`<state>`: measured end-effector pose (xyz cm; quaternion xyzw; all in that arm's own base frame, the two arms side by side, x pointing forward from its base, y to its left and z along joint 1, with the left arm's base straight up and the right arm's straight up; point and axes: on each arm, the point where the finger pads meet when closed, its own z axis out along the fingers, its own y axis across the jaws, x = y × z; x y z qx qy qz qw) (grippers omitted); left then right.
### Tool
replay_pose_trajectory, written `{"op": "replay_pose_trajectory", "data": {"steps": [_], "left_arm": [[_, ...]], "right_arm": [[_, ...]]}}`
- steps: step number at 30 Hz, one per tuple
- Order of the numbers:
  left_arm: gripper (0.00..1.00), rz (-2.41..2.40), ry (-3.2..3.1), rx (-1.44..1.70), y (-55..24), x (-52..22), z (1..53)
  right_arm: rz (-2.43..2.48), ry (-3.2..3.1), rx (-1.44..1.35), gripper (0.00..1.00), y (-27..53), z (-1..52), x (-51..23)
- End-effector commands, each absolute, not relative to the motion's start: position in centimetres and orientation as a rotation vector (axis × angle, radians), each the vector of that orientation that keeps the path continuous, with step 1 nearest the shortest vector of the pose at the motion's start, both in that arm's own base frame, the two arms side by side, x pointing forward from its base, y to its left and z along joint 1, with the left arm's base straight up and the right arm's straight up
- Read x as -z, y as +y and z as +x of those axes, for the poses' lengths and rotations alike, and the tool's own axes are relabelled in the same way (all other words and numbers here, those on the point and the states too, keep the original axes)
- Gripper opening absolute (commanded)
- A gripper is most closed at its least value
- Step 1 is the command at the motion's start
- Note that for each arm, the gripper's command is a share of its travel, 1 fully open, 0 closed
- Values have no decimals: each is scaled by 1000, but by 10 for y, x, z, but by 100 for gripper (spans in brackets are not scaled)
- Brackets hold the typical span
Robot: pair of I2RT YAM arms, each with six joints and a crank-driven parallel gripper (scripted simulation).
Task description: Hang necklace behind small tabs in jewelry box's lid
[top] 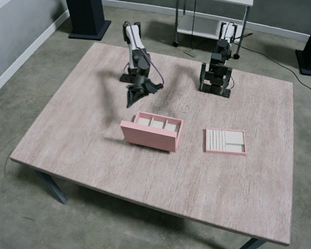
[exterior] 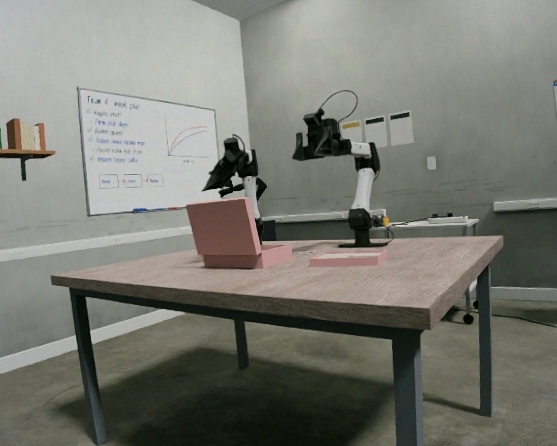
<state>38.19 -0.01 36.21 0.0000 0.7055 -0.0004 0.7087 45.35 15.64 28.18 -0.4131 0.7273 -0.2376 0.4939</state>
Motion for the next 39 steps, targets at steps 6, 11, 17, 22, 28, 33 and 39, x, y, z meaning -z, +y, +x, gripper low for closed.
{"op": "replay_pose_trajectory", "data": {"steps": [6, 11, 17, 22, 28, 33, 39], "left_arm": [[100, -4, 1548, -11, 2, -369, 380], [100, -3, 1552, -13, 3, -368, 381], [100, -3, 1573, -14, 3, -359, 383], [100, -2, 1532, -15, 3, -377, 381], [100, -6, 1528, -11, 3, -380, 381], [100, -3, 1528, -14, 3, -380, 382], [100, -2, 1528, -16, 3, -380, 382]], "right_arm": [[-493, 1702, 258, 0, 91, 439, -328], [-333, 1648, 159, 0, 69, 429, -349], [-69, 1554, -69, 0, 32, 398, -366], [11, 1521, -88, 0, 9, 381, -368], [-3, 1525, -19, 0, 1, 384, -372], [-3, 1491, -5, 0, 2, 383, -389], [1, 1514, 11, 0, -1, 381, -385]]}}
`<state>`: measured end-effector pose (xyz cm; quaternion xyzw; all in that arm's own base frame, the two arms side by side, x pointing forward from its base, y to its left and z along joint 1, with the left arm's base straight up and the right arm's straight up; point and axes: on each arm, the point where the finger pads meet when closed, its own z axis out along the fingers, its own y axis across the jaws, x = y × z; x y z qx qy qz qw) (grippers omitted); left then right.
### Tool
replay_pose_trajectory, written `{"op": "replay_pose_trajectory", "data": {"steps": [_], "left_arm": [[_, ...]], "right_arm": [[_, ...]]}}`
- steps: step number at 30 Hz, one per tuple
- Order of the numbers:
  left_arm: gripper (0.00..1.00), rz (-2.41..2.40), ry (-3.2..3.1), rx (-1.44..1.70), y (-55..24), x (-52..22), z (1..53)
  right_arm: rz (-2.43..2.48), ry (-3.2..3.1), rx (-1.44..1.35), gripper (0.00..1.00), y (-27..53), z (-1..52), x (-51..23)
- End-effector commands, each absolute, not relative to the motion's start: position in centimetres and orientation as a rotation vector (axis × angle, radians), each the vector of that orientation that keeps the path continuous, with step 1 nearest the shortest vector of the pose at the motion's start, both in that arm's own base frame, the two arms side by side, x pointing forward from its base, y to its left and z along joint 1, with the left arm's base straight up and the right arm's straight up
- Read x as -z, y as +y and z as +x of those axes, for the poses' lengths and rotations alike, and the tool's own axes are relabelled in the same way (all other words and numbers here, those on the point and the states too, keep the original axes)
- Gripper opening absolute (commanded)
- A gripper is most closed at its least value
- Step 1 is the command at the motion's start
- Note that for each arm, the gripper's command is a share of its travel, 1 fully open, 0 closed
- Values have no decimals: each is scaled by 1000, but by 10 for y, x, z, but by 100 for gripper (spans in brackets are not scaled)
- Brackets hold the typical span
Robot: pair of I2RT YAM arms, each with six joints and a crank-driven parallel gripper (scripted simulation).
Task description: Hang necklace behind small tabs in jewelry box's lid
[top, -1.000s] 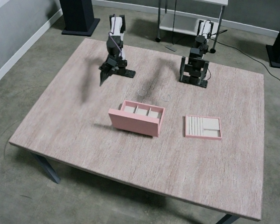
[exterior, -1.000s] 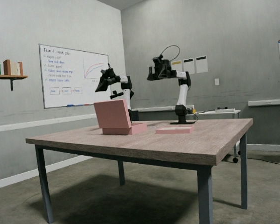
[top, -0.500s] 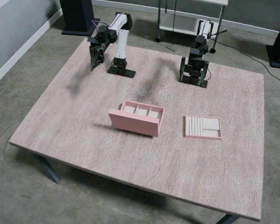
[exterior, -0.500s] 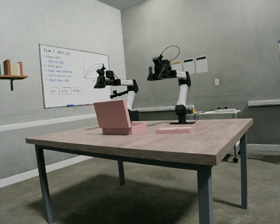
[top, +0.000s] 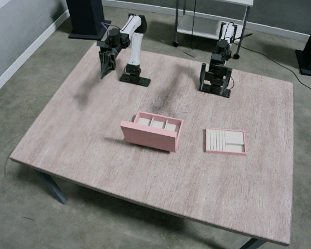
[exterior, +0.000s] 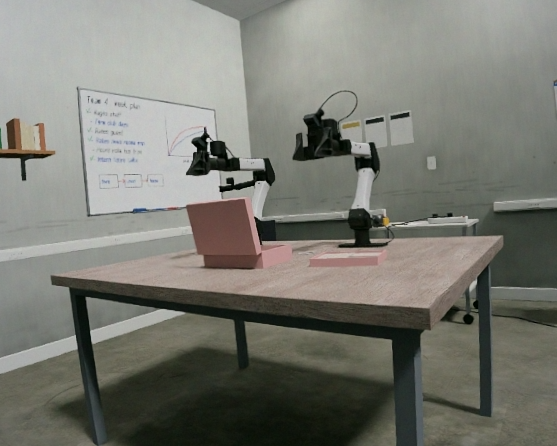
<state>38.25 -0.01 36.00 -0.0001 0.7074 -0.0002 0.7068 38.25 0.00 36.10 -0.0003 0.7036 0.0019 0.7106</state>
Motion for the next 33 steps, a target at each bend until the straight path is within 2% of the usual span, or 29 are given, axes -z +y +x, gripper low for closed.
{"op": "replay_pose_trajectory", "data": {"steps": [1, 33], "left_arm": [[100, -2, 1528, -16, 3, -380, 382], [100, -3, 1529, -18, 4, -380, 383]], "right_arm": [[2, 1524, 11, 0, -1, 381, -382], [-9, 1512, 4, 0, 3, 382, -386]]}}
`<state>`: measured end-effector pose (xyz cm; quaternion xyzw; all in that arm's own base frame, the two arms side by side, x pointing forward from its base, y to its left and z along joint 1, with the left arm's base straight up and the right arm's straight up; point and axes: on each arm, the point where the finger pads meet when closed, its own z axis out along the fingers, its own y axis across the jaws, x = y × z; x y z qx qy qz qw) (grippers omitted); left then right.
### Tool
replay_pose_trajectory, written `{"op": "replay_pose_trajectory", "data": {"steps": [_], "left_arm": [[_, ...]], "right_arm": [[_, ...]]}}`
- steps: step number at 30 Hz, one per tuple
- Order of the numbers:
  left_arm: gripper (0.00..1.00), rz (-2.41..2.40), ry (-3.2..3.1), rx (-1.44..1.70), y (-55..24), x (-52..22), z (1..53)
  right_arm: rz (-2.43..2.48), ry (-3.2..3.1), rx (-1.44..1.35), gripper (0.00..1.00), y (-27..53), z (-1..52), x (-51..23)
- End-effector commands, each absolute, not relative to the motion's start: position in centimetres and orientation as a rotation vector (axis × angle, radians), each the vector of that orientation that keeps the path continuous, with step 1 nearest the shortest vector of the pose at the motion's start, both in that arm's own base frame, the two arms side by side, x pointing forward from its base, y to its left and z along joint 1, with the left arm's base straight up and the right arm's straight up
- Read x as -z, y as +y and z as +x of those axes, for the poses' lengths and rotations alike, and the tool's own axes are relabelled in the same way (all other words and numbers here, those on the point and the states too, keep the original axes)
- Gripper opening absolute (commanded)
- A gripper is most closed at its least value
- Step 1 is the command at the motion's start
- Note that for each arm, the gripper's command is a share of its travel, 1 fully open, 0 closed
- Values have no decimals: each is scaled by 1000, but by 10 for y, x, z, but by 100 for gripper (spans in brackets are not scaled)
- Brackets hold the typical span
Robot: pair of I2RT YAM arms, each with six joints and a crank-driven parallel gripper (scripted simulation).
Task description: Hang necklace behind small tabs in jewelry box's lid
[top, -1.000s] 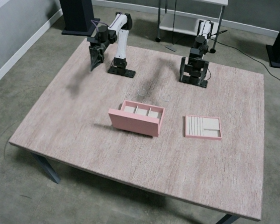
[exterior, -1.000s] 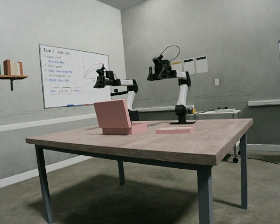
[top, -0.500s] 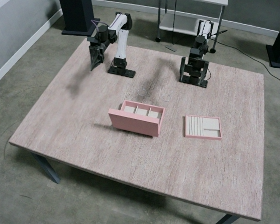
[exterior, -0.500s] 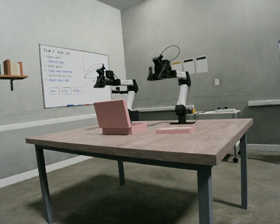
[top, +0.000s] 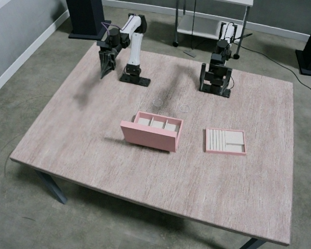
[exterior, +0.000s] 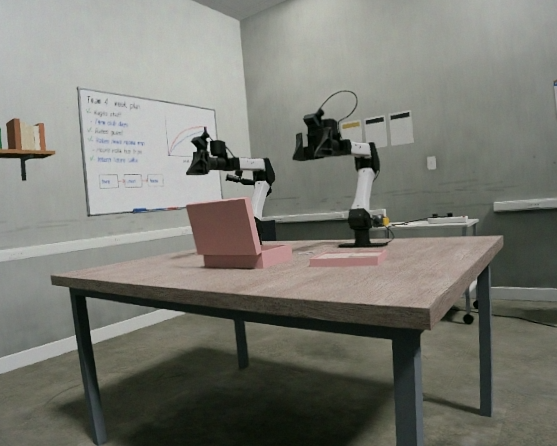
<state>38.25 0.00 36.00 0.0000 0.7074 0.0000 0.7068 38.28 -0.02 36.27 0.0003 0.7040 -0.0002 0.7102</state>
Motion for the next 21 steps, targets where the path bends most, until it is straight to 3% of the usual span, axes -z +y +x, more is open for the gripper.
{"op": "replay_pose_trajectory", "data": {"steps": [1, 21], "left_arm": [[100, -3, 1529, -18, 4, -380, 383], [100, -3, 1530, -18, 4, -380, 383]], "right_arm": [[-1, 1512, 12, 0, -1, 383, -386], [-1, 1508, 12, 0, -2, 381, -388]]}}
